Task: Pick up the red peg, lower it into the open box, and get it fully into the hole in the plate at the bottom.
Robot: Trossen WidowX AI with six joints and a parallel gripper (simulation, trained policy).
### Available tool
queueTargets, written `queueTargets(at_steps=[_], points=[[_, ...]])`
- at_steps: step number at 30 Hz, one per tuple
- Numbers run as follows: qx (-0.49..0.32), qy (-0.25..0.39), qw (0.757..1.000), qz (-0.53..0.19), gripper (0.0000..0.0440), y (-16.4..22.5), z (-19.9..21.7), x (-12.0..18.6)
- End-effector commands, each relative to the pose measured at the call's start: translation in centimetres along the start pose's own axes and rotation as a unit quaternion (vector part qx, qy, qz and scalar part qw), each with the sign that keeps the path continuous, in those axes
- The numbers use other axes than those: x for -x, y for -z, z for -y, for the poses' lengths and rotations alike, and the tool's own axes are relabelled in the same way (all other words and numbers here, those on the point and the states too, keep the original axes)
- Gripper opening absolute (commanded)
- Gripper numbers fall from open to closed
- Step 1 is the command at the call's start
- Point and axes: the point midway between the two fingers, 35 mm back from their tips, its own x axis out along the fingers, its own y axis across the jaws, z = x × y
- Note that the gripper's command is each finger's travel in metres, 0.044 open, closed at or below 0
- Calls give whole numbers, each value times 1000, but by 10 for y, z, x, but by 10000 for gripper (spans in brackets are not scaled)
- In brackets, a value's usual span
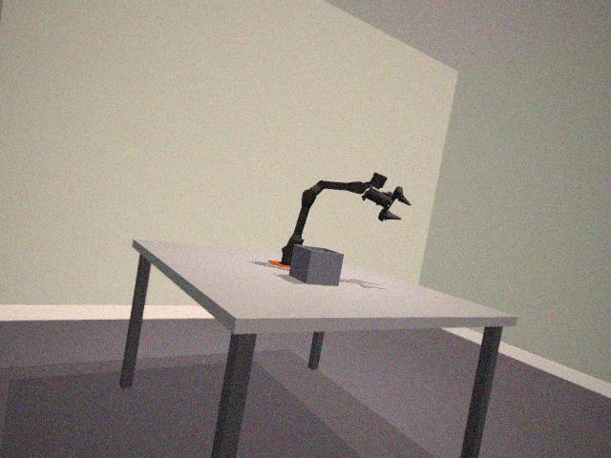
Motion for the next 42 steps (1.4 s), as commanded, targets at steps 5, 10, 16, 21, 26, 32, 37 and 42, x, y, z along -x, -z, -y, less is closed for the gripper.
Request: queueTargets(at_steps=[5,10,16,21,26,32,37,42], points=[[-112,-17,992,-57,440,42,-8,12],[-190,-23,977,-93,440,67,-15,23],[-283,-27,949,-135,440,95,-24,38],[-358,-27,918,-168,440,115,-34,50],[-430,-25,880,-200,440,133,-45,64],[-513,-19,825,-237,440,151,-60,81],[-576,-12,773,-266,440,164,-74,95],[-636,-3,714,-293,440,174,-88,109]])
